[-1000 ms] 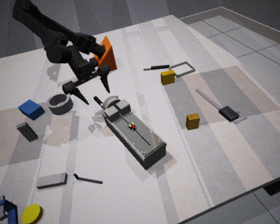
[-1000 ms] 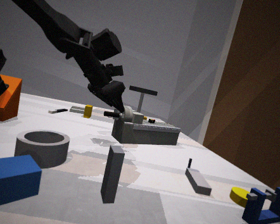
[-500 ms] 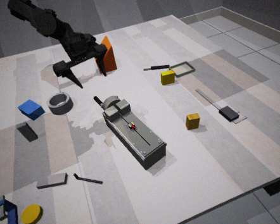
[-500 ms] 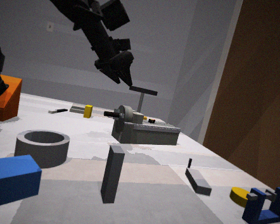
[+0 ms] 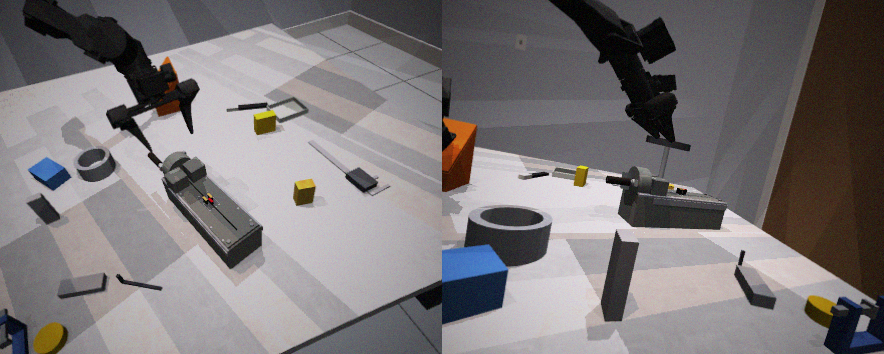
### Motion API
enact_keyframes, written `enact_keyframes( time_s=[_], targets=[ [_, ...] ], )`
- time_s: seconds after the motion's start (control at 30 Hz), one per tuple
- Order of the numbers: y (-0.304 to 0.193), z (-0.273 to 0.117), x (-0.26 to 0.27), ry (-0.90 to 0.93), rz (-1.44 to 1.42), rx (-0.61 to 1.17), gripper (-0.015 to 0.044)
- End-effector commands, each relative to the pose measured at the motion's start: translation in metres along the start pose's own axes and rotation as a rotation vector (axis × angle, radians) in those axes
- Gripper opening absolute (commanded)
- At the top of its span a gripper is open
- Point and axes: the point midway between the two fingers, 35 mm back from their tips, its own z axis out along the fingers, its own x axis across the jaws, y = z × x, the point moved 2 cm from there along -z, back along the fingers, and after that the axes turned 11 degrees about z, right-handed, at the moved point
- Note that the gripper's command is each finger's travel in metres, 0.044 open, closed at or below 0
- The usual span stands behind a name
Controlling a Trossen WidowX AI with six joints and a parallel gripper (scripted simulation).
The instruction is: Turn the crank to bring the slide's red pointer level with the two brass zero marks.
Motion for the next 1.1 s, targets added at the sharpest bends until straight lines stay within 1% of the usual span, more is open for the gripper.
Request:
enact_keyframes(
  time_s=[0.0, 0.2, 0.33, 0.63, 1.07],
  targets=[
    [0.012, 0.01, 0.008, -0.033, 0.046, -0.008, 0.044],
    [0.026, 0.028, 0.026, -0.082, 0.114, -0.017, 0.044],
    [0.027, 0.034, 0.03, -0.093, 0.13, -0.019, 0.044],
    [-0.011, 0.076, 0.021, -0.095, 0.129, -0.02, 0.044],
    [-0.011, 0.076, 0.021, -0.095, 0.129, -0.02, 0.044]
  ],
)
